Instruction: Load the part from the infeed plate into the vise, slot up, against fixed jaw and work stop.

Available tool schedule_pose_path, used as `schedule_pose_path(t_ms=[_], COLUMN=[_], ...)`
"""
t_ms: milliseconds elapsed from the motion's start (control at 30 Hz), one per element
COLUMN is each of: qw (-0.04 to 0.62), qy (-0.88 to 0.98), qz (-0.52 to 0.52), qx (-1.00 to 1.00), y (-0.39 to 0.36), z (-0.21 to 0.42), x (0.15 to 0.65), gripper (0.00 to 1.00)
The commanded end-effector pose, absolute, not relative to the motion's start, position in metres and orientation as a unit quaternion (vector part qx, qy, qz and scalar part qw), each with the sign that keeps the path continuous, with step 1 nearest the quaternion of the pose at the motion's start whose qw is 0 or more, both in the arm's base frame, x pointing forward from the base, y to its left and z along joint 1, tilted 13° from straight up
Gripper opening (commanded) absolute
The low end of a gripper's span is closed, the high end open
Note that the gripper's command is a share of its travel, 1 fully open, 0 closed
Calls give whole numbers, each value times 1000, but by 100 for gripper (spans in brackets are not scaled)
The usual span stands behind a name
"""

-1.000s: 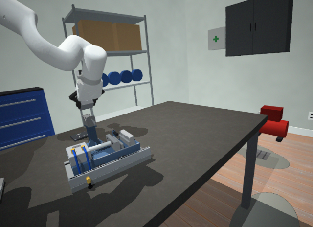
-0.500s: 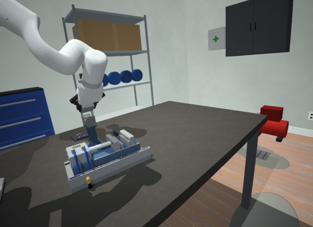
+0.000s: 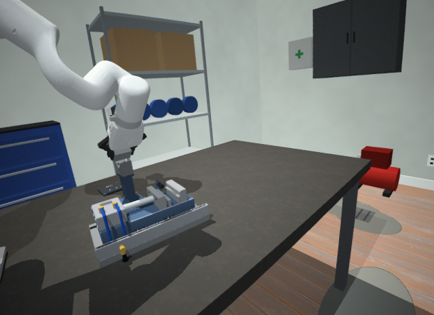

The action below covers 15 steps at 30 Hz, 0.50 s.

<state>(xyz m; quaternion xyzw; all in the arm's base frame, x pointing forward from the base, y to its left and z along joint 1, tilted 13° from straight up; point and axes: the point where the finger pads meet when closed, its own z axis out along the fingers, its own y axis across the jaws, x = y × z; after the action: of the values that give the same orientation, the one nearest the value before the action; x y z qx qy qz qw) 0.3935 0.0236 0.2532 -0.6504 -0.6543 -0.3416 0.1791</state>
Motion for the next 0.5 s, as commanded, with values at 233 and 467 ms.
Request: schedule_pose_path(t_ms=[233,467], qw=[178,178], qy=[-655,-655], qz=[-342,-342], qx=[-650,-650], y=[23,23], z=[242,238], x=[397,398], gripper=[0,0])
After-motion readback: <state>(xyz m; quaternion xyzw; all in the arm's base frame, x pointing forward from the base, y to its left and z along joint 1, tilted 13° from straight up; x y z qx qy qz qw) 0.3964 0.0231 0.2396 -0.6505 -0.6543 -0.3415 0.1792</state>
